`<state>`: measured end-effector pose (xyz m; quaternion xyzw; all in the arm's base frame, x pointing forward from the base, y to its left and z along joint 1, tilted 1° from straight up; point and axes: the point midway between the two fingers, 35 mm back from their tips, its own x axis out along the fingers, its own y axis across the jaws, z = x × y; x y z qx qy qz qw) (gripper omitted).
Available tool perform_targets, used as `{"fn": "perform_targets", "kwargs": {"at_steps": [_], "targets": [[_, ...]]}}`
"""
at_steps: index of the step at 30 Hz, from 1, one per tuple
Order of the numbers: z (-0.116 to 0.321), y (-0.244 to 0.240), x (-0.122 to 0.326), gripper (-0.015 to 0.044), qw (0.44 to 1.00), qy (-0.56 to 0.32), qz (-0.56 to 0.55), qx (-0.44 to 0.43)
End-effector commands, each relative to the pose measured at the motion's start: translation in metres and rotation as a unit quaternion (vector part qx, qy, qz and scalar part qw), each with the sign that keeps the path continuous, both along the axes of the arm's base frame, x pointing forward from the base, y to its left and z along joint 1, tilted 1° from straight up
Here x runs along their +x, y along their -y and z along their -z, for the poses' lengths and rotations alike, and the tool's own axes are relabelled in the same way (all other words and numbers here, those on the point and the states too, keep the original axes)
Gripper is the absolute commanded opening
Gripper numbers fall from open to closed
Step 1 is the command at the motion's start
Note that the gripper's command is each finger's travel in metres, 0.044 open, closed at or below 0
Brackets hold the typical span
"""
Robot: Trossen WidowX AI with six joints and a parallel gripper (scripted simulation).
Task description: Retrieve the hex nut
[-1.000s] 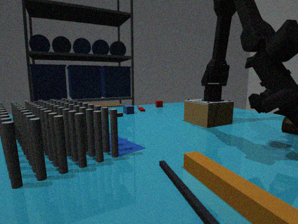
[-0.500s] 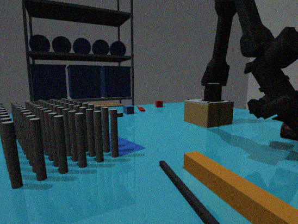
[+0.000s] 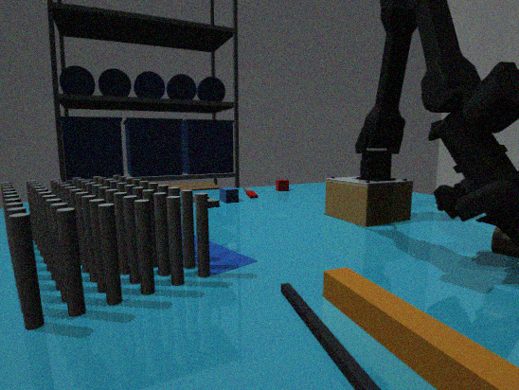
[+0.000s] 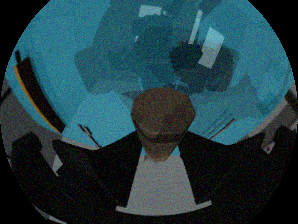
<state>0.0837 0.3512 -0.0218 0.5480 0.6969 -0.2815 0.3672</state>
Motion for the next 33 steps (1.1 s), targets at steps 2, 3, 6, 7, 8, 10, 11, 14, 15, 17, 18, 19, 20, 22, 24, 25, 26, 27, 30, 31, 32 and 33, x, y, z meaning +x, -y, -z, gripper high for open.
{"fn": "perform_targets", "kwargs": {"at_steps": [2, 3, 6, 7, 8, 10, 11, 14, 15, 17, 18, 19, 20, 22, 24, 25, 26, 27, 30, 31, 32, 33], "targets": [[0.005, 0.002, 0.000, 0.0000, 1.000, -0.001, 0.002, -0.001], [0.006, 0.002, 0.000, 0.0000, 1.000, -0.001, 0.002, -0.001], [0.008, 0.003, -0.001, 0.0000, 1.000, -0.001, 0.002, -0.001], [0.009, 0.003, -0.001, 0.0000, 1.000, -0.001, 0.002, -0.001], [0.010, 0.003, -0.001, 0.0000, 1.000, -0.001, 0.002, -0.001], [0.012, 0.004, -0.001, 0.0000, 1.000, -0.001, 0.002, -0.001], [0.013, 0.004, -0.001, 0.0000, 1.000, -0.001, 0.002, -0.001], [0.015, 0.005, -0.002, 0.0000, 1.000, -0.001, 0.002, -0.001], [0.016, 0.005, -0.002, 0.0000, 1.000, -0.001, 0.002, -0.001], [0.018, 0.005, -0.002, 0.0000, 1.000, -0.001, 0.002, -0.001], [0.019, 0.006, -0.002, 0.0000, 1.000, -0.001, 0.002, -0.001], [0.019, 0.006, -0.002, 0.0000, 1.000, -0.001, 0.002, -0.001], [0.020, 0.006, -0.002, 0.0000, 1.000, -0.001, 0.002, -0.001], [0.022, 0.007, -0.002, 0.0000, 1.000, -0.001, 0.002, -0.001], [0.023, 0.007, -0.003, 0.0000, 1.000, -0.001, 0.002, -0.001], [0.020, 0.006, -0.002, 0.0026, 1.000, 0.000, 0.000, 0.000], [0.020, 0.006, -0.002, 0.0053, 1.000, 0.000, 0.000, 0.000], [0.020, 0.006, -0.002, 0.0079, 1.000, 0.000, 0.000, 0.000], [0.020, 0.006, -0.002, 0.0157, 1.000, 0.000, 0.000, 0.000], [0.020, 0.006, -0.002, 0.0184, 1.000, 0.000, 0.000, 0.000], [0.020, 0.006, -0.002, 0.0210, 1.000, 0.000, 0.000, 0.000], [0.020, 0.006, -0.002, 0.0236, 1.000, 0.000, 0.000, 0.000]]}}
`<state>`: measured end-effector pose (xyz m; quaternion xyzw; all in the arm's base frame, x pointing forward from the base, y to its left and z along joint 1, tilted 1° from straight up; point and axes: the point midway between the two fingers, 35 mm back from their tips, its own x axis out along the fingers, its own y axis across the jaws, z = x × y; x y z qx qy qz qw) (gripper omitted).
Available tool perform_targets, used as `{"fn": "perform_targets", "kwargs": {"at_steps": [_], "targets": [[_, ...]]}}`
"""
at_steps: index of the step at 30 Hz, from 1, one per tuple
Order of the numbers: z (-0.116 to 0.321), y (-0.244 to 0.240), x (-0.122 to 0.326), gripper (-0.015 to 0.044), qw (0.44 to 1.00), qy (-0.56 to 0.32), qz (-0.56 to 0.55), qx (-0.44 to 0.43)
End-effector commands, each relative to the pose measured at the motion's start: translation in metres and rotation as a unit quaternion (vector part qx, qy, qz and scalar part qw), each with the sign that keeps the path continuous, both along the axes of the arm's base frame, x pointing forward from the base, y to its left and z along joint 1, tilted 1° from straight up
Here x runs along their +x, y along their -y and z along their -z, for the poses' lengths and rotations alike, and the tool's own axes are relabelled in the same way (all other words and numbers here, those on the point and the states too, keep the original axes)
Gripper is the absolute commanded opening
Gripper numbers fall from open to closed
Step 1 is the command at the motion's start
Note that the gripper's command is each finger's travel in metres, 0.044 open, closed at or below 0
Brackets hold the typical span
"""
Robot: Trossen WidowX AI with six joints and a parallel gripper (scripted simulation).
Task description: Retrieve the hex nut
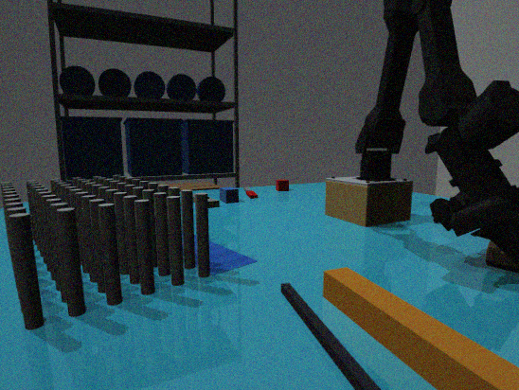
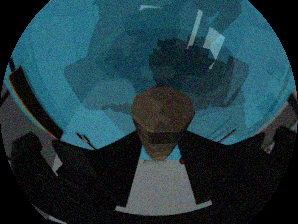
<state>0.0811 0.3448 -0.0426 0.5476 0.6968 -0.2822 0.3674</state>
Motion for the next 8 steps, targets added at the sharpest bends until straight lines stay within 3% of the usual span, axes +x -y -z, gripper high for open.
{"fn": "perform_targets", "kwargs": {"at_steps": [1, 8], "targets": [[-0.0003, -0.0003, 0.0001, 0.0262, 1.000, 0.000, 0.000, 0.000], [-0.0003, -0.0003, 0.0001, 0.0440, 1.000, 0.000, 0.000, 0.000]]}}
